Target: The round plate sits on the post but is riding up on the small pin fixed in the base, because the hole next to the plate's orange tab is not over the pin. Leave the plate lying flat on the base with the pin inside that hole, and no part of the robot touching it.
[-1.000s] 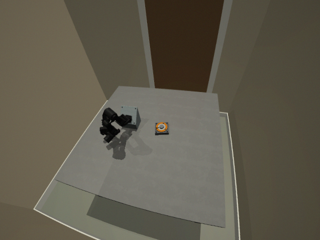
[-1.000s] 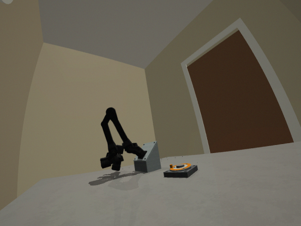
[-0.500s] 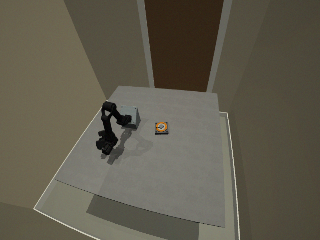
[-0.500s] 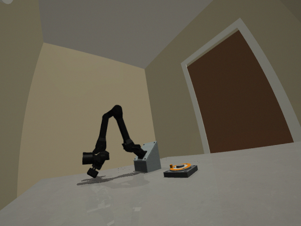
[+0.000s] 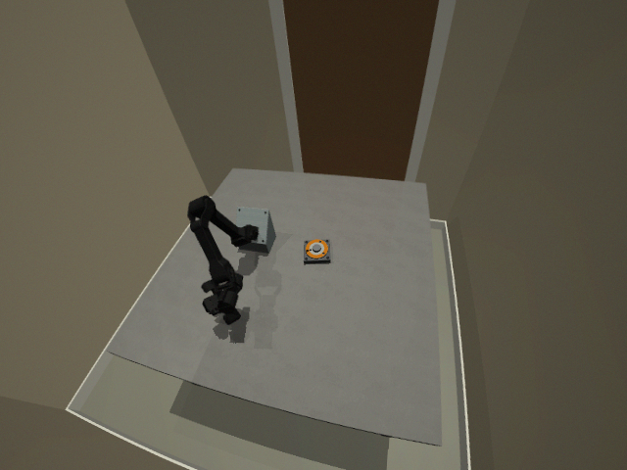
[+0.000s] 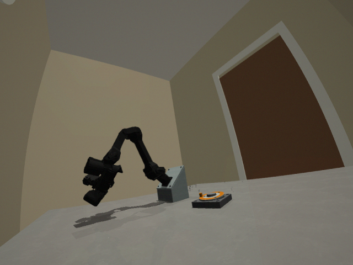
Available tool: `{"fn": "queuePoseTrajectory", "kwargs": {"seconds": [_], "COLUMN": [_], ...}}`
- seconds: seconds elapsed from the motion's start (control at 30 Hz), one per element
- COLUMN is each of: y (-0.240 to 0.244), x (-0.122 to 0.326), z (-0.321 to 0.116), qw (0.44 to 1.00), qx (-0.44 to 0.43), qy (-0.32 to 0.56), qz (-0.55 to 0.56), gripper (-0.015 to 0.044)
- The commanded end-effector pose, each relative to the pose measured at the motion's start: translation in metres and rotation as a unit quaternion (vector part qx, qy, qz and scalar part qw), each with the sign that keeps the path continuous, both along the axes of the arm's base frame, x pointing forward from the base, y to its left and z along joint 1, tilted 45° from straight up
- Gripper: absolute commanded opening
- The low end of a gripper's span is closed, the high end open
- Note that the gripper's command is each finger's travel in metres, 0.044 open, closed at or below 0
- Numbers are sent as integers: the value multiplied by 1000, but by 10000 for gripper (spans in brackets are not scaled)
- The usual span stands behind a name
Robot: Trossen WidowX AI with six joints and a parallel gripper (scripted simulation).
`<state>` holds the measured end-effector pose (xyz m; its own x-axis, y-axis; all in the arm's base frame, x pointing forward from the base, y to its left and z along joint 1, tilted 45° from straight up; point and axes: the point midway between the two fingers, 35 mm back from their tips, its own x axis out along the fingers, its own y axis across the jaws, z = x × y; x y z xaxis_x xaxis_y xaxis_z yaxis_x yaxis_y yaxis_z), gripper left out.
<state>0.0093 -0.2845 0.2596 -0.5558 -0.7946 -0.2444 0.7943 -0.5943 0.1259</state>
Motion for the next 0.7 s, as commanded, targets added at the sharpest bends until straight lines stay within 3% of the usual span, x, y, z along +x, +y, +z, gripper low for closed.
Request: {"fn": "queuePoseTrajectory", "kwargs": {"seconds": [0.0, 0.33, 0.53, 0.67], "y": [0, 28, 79, 111], "x": [51, 159, 235, 262], "z": [7, -7, -49, -79], "qw": [996, 951, 876, 826], "qx": [17, 89, 163, 207], "qy": [6, 71, 171, 231], "qz": [92, 286, 420, 471], "gripper": [0, 0, 0, 0]}}
